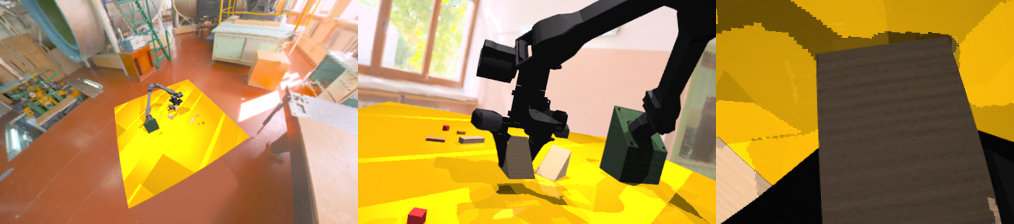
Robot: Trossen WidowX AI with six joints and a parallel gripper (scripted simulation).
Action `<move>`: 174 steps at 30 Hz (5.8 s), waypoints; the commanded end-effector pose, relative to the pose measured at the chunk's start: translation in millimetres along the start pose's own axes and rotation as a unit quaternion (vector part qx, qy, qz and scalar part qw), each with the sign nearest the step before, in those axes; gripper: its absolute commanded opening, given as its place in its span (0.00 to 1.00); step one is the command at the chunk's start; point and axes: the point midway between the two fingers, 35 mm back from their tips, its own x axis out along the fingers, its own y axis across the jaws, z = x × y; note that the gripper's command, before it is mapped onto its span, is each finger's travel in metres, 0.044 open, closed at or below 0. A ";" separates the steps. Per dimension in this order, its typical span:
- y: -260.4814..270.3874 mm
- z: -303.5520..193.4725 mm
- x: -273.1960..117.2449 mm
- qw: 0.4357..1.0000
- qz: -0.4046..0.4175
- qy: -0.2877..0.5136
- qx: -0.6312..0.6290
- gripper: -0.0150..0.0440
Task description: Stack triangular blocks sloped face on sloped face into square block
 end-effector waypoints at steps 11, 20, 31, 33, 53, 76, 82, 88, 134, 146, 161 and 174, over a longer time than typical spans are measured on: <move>0.1 0.1 18.1 1.000 -0.001 -0.001 0.000 0.25; 0.5 0.1 26.9 1.000 -0.001 0.000 0.003 0.25; -0.1 1.1 25.7 1.000 -0.002 -0.002 0.000 0.61; -0.1 1.1 25.7 1.000 -0.002 -0.002 0.000 0.70; -0.3 0.5 -34.2 1.000 -0.001 0.000 0.001 1.00; 4.2 -29.9 -43.3 0.706 0.093 -0.045 0.701 1.00; 3.4 -40.8 -52.2 0.393 0.152 -0.036 0.906 1.00; 0.5 -52.6 -62.3 0.039 0.206 -0.003 0.978 1.00; -3.6 -39.0 -21.0 -0.003 0.205 0.001 0.979 1.00; -3.6 -30.4 -3.2 -0.003 0.206 0.000 0.978 1.00; -2.0 -17.9 17.8 -0.002 0.211 0.001 0.977 1.00; -0.5 -11.1 27.7 -0.002 0.215 0.001 0.977 0.82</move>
